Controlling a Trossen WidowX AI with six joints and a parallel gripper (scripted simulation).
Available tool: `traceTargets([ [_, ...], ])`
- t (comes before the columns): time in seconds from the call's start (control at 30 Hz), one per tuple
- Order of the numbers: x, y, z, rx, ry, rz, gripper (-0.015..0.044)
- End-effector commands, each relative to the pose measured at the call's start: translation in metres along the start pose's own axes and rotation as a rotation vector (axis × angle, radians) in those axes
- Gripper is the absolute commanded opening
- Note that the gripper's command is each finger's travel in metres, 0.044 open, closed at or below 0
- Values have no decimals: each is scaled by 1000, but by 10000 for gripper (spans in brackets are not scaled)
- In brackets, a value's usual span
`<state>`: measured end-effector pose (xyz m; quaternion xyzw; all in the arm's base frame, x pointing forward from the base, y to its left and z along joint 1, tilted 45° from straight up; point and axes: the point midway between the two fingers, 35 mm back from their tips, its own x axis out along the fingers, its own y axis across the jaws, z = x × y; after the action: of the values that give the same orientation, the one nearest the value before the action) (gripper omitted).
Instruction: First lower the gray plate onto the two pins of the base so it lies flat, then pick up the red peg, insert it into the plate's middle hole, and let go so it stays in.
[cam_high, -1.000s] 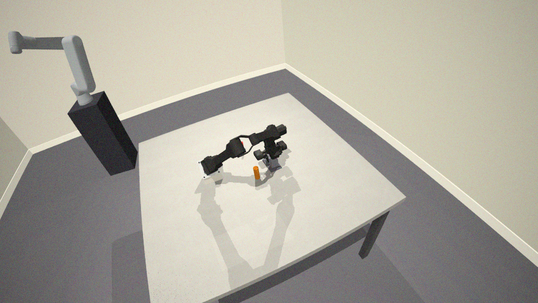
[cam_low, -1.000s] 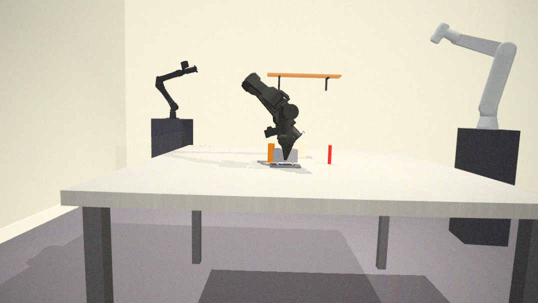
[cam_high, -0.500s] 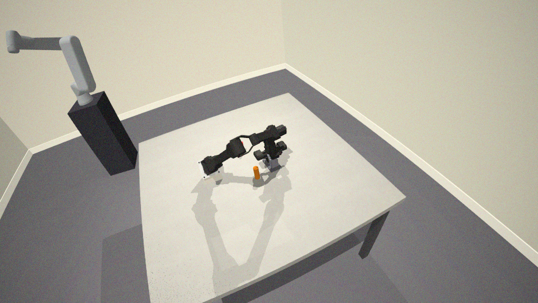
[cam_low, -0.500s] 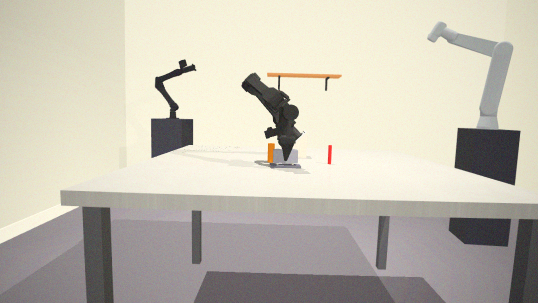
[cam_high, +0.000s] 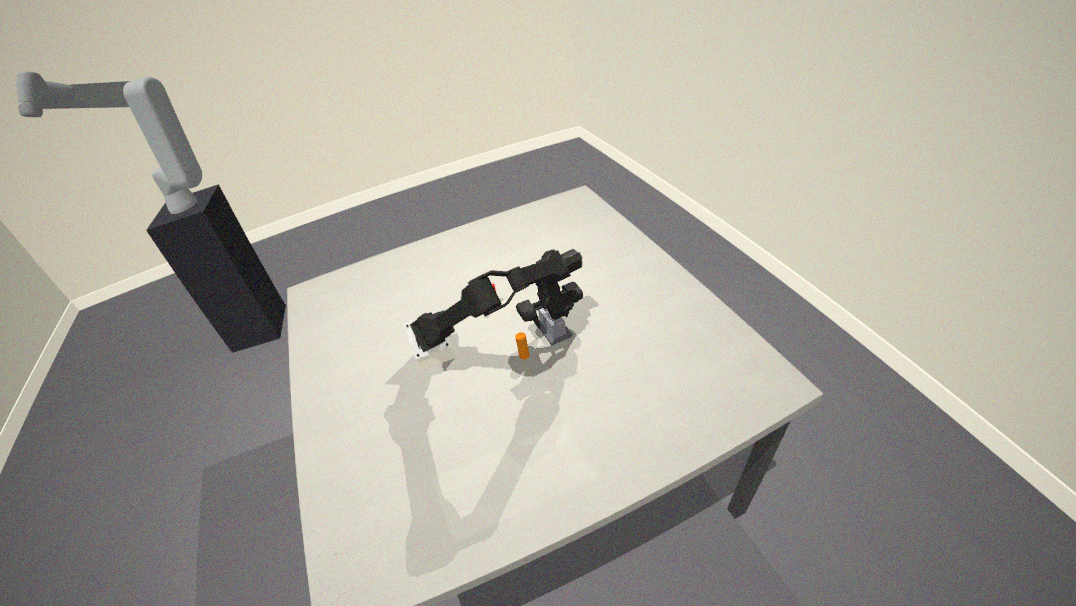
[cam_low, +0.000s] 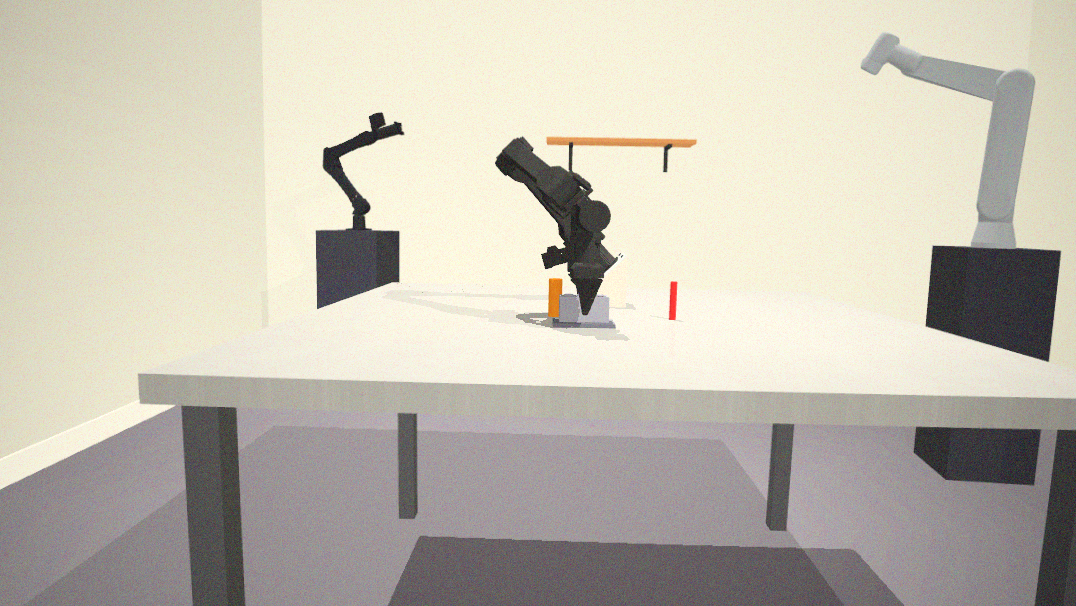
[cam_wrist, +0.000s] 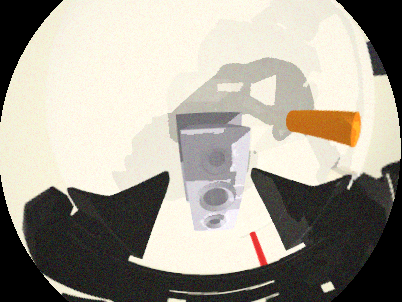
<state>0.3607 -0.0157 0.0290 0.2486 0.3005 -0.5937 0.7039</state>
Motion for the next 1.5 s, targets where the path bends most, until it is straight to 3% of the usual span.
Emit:
traceTargets([
  [0.0, 0, 0, 0, 2, 0, 0, 440],
  [0.1, -11, 2, 0, 1, 2, 0, 440],
  [0.3, -106, 3, -2, -5, 2, -4, 440],
  [0.37, -117, 1, -1, -5, 0, -4, 440],
  [0.67, -118, 4, -14, -26, 5, -2, 440],
  [1.07, -121, -94, -186, -409, 16, -3, 440],
  [1.3, -118, -102, -194, -429, 12, -4, 440],
  [1.47, -86, -106, -198, -429, 11, -4, 440],
])
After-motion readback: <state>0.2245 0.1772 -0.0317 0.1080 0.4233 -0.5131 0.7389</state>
